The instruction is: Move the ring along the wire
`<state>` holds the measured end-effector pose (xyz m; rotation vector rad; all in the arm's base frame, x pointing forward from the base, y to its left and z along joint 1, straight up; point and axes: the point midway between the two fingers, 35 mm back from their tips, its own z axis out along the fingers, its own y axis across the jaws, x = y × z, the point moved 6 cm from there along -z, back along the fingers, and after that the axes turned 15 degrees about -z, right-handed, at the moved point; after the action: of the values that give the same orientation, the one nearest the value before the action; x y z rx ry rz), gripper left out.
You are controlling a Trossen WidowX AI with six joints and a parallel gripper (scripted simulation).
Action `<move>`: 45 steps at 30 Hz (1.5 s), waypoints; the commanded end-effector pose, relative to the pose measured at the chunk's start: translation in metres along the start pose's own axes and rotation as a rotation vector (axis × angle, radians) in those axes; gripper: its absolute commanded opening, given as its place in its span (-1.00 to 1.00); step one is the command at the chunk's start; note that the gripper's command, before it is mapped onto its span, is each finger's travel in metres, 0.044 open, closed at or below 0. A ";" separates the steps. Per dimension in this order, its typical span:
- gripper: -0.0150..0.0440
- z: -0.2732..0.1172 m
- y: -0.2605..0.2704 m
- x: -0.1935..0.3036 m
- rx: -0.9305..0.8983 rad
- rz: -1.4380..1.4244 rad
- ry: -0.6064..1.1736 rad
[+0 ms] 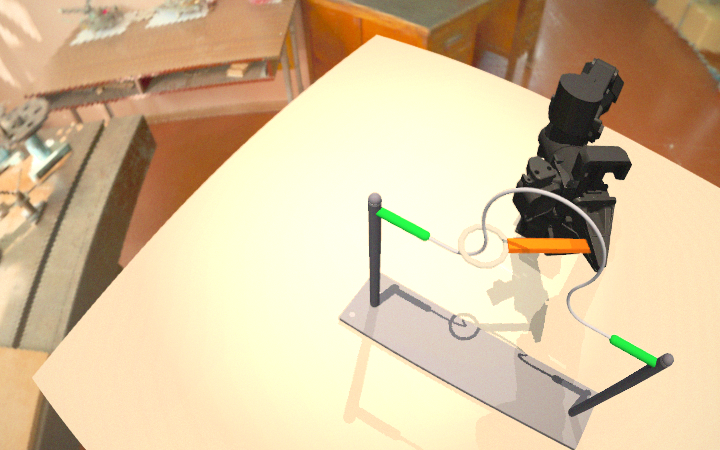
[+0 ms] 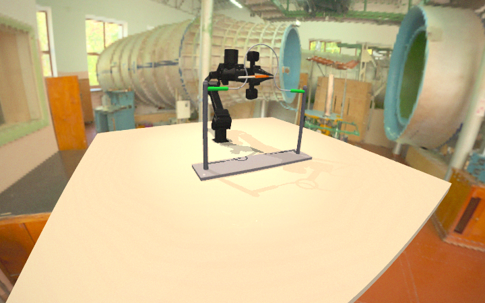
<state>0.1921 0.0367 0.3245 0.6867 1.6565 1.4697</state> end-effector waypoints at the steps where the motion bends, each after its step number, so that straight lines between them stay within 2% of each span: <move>1: -1.00 -0.001 0.010 -0.002 -0.029 0.031 -0.001; 24: -1.00 -0.006 0.037 -0.015 -0.084 0.166 -0.003; 45: -1.00 -0.007 0.045 -0.019 0.001 0.077 0.015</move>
<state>0.1919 0.0251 0.3686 0.7763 1.6415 1.5546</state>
